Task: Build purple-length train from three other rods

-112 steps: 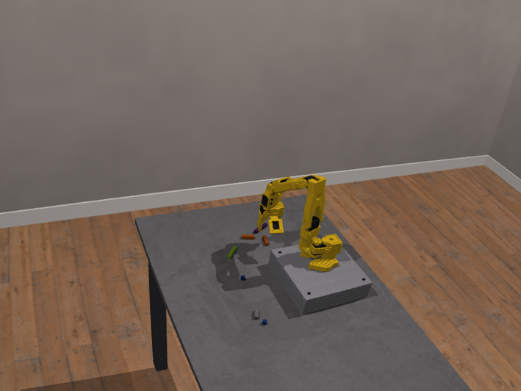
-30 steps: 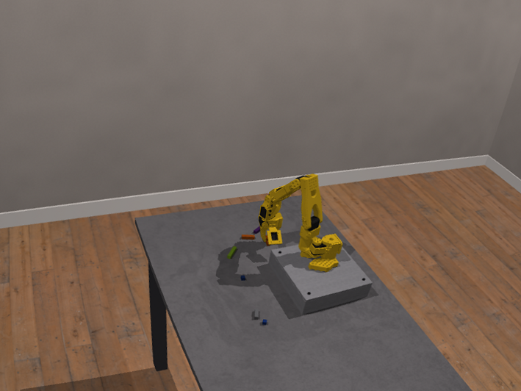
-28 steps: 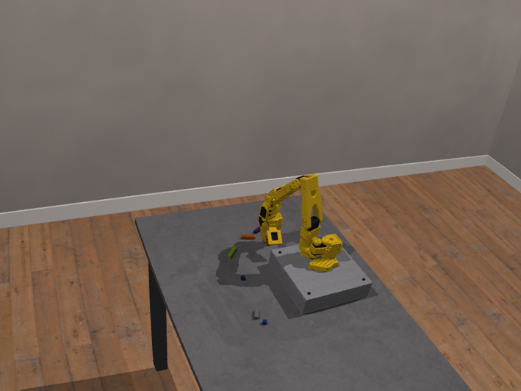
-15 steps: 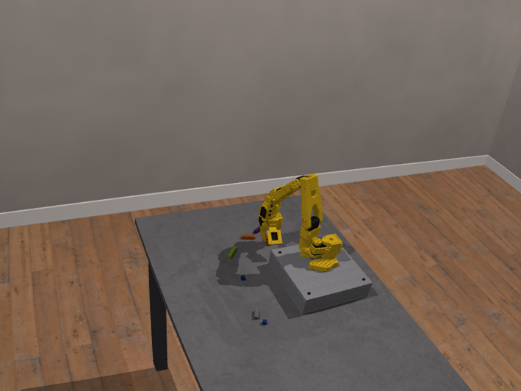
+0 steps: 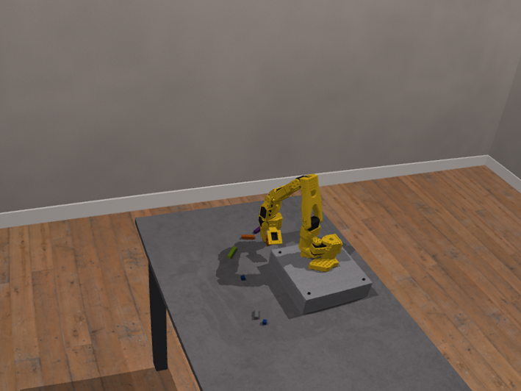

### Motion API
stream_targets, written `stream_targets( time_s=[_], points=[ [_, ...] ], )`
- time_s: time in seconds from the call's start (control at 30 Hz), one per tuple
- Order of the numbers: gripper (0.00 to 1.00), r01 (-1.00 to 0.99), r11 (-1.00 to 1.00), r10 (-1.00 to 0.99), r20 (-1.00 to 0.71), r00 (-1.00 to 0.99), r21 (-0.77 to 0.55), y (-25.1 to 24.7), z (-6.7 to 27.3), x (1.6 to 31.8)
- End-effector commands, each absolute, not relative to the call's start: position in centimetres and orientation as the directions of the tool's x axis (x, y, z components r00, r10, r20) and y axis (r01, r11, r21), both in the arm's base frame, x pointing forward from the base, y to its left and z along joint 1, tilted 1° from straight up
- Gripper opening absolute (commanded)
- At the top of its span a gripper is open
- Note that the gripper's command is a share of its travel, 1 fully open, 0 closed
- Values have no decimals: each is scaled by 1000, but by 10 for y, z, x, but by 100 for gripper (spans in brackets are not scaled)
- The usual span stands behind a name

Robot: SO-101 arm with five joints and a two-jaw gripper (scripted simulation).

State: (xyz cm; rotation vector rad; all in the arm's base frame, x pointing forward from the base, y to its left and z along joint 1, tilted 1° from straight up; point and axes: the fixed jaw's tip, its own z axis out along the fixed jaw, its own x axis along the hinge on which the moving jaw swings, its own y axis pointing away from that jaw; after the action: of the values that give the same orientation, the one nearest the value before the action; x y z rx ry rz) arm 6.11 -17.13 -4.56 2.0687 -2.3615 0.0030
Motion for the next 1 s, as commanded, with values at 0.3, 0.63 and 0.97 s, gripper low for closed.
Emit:
stream_targets(
  time_s=[0.3,0.63,0.97],
  points=[
    [0,-992,130,-992,-9,-130,5,-169,-45,59],
    [0,-992,130,-992,-9,-130,5,-170,-30,61],
    [0,-992,130,-992,-9,-130,5,-170,-13,63]
  ],
)
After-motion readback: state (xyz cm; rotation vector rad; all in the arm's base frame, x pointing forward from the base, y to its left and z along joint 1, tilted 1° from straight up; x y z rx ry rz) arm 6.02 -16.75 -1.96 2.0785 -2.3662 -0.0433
